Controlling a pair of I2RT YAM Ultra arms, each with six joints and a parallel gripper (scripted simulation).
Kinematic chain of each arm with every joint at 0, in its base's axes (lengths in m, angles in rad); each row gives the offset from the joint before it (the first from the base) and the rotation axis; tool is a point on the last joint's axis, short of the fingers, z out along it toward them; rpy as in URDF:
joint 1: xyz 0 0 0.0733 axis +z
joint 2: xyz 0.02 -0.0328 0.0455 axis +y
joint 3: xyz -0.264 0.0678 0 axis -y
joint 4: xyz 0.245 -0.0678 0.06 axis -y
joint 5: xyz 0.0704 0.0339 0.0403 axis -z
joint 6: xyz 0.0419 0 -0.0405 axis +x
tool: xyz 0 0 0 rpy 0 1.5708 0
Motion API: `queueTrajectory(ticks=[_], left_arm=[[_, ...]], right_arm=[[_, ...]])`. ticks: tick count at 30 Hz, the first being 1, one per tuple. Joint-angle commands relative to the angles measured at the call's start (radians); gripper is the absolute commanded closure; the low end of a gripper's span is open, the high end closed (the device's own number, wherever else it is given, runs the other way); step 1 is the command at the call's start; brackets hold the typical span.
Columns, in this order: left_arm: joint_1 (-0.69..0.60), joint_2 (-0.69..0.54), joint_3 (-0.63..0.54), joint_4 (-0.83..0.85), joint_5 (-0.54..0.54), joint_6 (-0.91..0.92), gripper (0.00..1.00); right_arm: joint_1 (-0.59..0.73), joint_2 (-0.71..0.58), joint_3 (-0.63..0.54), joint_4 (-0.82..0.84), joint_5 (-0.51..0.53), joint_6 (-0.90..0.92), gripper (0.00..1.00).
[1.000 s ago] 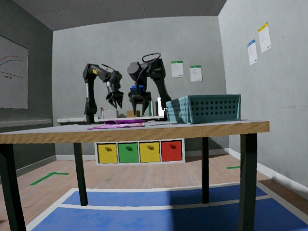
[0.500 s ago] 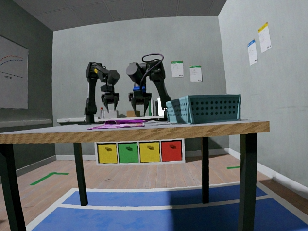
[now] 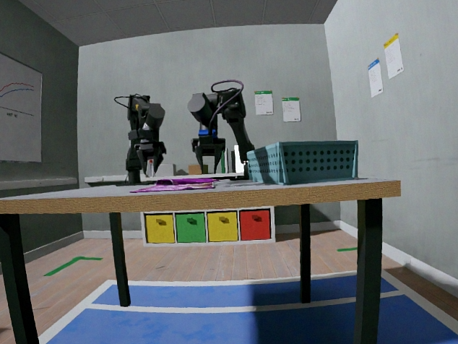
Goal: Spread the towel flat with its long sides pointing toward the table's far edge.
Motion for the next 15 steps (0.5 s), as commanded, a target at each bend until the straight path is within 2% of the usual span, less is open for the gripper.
queueTrajectory(ticks=[1,2,4,12,15], left_arm=[[0.003,-0.018,0.032,-0.014,-0.013,-0.009,0.66],[0.003,-0.018,0.032,-0.014,-0.013,-0.009,0.66],[0.003,-0.018,0.032,-0.014,-0.013,-0.009,0.66],[0.003,-0.018,0.032,-0.014,-0.013,-0.009,0.66],[0.003,-0.018,0.032,-0.014,-0.013,-0.009,0.66]], right_arm=[[-0.040,0.061,0.126,-0.031,-0.028,-0.057,0.66],[-0.051,0.087,0.162,-0.039,-0.033,-0.067,0.66],[-0.051,0.087,0.162,-0.039,-0.033,-0.067,0.66],[-0.132,0.323,0.519,-0.134,-0.072,-0.140,0.66],[-0.133,0.371,0.614,-0.195,-0.074,-0.141,0.66]])
